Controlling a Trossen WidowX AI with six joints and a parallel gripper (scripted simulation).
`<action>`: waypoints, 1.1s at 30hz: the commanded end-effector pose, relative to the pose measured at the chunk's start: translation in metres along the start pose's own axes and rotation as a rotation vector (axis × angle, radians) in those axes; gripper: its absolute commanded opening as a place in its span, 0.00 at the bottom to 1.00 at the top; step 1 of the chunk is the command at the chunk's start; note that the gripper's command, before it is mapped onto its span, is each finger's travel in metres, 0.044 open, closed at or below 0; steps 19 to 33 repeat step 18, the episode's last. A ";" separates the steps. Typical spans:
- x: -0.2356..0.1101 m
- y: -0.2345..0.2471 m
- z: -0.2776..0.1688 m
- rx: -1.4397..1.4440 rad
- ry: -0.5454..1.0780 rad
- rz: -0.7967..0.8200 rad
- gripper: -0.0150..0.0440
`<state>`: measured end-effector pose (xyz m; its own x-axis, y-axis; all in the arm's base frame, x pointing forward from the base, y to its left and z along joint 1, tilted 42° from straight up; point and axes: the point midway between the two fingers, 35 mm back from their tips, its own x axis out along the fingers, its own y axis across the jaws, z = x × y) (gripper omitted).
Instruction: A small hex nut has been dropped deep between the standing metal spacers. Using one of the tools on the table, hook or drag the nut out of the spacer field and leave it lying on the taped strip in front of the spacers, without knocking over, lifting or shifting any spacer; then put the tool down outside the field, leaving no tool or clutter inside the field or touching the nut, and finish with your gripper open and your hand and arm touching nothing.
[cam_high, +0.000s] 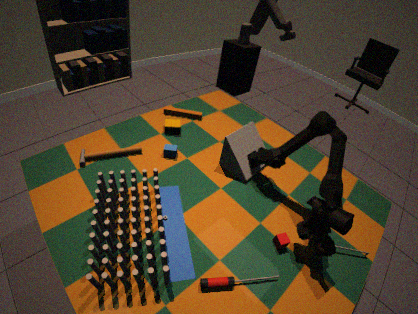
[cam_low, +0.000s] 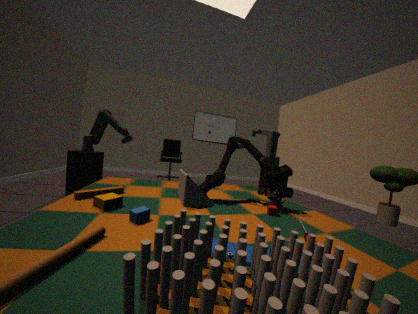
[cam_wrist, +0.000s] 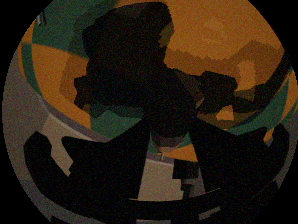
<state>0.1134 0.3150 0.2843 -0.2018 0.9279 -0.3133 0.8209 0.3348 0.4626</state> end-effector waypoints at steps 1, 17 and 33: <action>0.002 -0.001 -0.001 0.002 0.006 0.004 0.25; 0.000 0.000 0.000 0.000 0.001 0.000 0.97; 0.000 0.000 0.000 0.000 0.001 0.000 1.00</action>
